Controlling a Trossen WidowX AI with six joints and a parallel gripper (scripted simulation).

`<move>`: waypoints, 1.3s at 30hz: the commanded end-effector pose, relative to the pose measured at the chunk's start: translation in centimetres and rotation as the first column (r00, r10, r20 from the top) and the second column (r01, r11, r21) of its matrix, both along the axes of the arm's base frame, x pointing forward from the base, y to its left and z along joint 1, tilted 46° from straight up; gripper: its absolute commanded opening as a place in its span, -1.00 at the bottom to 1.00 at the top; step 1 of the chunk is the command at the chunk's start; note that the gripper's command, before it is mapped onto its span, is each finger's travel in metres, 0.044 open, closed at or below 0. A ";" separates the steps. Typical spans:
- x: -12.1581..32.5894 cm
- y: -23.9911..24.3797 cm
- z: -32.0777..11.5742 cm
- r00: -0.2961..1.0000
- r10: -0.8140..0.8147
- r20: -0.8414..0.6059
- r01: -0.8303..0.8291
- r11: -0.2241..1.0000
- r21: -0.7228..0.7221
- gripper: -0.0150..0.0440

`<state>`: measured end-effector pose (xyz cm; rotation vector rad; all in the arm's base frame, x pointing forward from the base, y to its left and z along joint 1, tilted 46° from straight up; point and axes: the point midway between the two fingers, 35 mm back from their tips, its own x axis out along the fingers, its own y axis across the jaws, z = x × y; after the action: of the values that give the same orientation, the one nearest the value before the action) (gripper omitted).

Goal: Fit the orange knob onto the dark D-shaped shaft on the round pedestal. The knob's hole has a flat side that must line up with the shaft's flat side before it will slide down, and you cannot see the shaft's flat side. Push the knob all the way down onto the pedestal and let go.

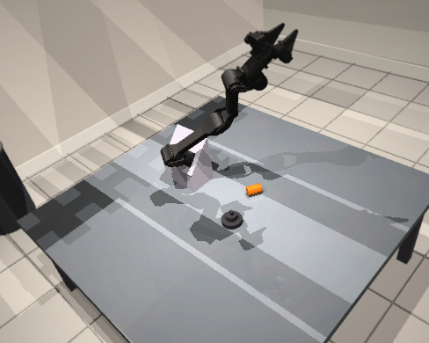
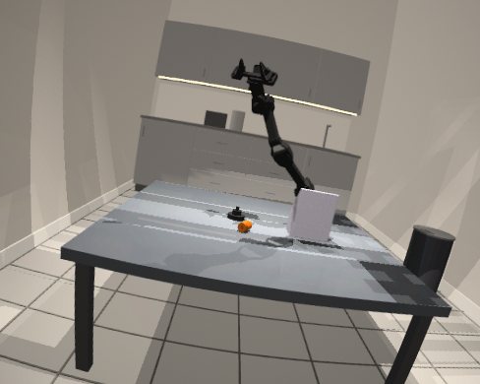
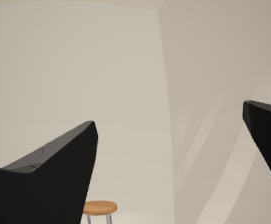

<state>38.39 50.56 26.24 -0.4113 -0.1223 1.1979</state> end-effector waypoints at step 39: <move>-36.8 -18.6 41.2 0.452 -0.403 0.795 -0.502 0.622 0.601 1.00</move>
<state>4.17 36.49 64.77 -0.2569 -1.5385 0.8298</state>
